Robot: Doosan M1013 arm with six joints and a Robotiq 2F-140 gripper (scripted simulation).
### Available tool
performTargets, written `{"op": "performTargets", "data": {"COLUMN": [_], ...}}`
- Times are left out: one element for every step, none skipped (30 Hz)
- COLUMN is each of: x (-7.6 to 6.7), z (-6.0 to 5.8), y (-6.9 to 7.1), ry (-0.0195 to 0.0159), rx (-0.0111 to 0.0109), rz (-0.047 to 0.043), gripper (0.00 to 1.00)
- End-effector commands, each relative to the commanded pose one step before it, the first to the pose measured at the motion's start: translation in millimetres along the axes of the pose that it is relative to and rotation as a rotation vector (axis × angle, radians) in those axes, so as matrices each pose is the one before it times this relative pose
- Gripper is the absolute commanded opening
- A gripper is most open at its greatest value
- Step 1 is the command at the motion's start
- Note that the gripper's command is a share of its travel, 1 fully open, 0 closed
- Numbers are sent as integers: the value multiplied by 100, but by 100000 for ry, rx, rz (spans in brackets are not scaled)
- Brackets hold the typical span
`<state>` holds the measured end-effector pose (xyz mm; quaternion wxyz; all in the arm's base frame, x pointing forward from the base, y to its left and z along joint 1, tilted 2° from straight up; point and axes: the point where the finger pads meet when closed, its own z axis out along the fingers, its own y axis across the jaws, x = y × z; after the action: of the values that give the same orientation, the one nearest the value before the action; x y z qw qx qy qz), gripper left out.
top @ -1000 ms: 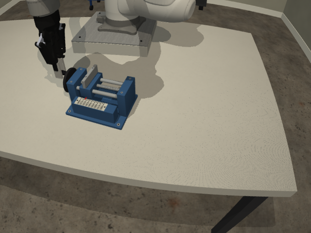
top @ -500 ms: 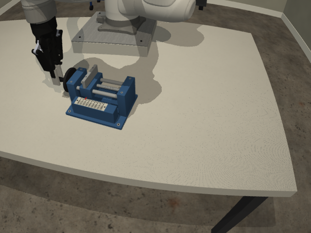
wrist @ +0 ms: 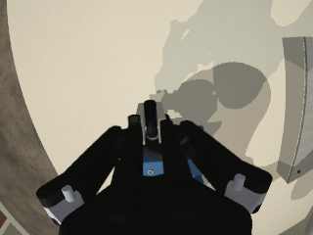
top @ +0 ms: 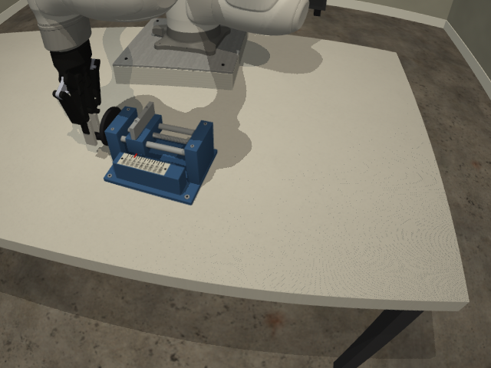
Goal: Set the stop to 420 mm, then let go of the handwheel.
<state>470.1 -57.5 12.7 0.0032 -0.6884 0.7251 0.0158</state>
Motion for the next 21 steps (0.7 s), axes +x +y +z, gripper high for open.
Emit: {"op": "performTargets", "data": {"x": [44, 0, 0, 0, 0, 0, 0, 0, 0, 0, 0, 0, 0, 0, 0, 0, 0, 0, 0, 0, 0], "z": [1154, 203, 186, 147, 140, 99, 97, 55, 52, 0, 0, 10, 9, -27, -26, -39, -51, -50, -61, -69, -68], "y": [542, 197, 205, 219, 221, 236, 236, 251, 250, 0, 0, 247, 244, 197, 196, 177, 161, 160, 144, 132, 131], "ry": [285, 0, 0, 0, 0, 0, 0, 0, 0, 0, 0, 0, 0, 0, 0, 0, 0, 0, 0, 0, 0], "rx": [-793, 0, 0, 0, 0, 0, 0, 0, 0, 0, 0, 0, 0, 0, 0, 0, 0, 0, 0, 0, 0], "rz": [-528, 0, 0, 0, 0, 0, 0, 0, 0, 0, 0, 0, 0, 0, 0, 0, 0, 0, 0, 0, 0], "gripper": [4, 4, 4, 4, 4, 4, 4, 4, 4, 4, 4, 4, 4, 4, 4, 4, 4, 4, 4, 4, 4]}}
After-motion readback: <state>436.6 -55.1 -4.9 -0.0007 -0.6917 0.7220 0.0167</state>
